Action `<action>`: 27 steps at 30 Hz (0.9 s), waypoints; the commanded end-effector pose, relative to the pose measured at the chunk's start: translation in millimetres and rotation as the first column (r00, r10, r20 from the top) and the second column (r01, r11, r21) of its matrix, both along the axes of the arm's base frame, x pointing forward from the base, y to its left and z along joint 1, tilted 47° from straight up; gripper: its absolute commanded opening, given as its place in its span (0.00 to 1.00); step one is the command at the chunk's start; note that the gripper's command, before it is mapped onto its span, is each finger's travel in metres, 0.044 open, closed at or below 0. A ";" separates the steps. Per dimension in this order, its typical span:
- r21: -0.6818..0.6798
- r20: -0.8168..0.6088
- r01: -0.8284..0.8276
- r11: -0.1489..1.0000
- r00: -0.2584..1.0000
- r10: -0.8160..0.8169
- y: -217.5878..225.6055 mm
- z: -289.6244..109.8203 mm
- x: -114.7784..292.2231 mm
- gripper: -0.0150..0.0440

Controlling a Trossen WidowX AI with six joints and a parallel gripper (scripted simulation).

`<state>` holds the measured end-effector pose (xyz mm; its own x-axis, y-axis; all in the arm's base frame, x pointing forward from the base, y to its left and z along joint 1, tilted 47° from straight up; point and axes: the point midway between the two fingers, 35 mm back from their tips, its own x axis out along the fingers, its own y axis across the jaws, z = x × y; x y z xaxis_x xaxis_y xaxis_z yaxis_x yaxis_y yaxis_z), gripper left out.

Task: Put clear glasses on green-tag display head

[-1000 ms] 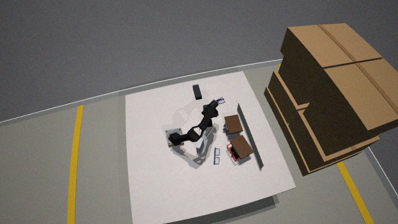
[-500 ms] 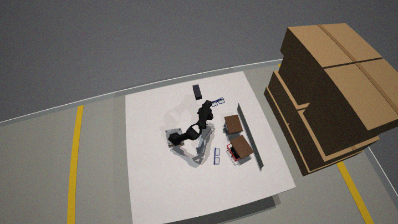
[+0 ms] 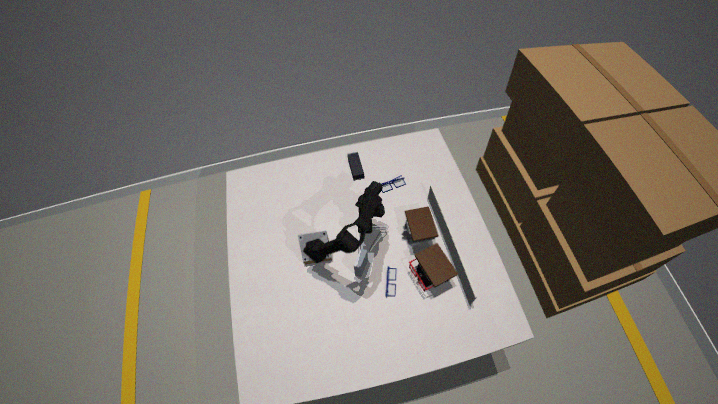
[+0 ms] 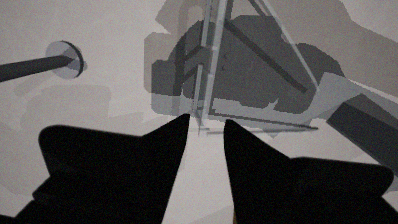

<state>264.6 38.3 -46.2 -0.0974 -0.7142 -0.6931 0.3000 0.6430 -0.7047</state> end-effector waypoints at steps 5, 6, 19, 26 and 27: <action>-0.005 -0.003 -0.005 1.000 1.000 0.005 -9.0 -9.8 -0.7 0.46; -0.005 -0.003 -0.005 1.000 1.000 0.005 -10.1 -11.0 -0.7 0.46; -0.006 -0.003 -0.005 1.000 1.000 0.005 -24.8 -27.0 -1.8 0.46; -0.007 -0.003 -0.005 1.000 1.000 0.005 -32.7 -35.2 -3.1 0.46; -0.008 -0.003 -0.005 1.000 1.000 0.005 -33.9 -36.3 -3.3 0.46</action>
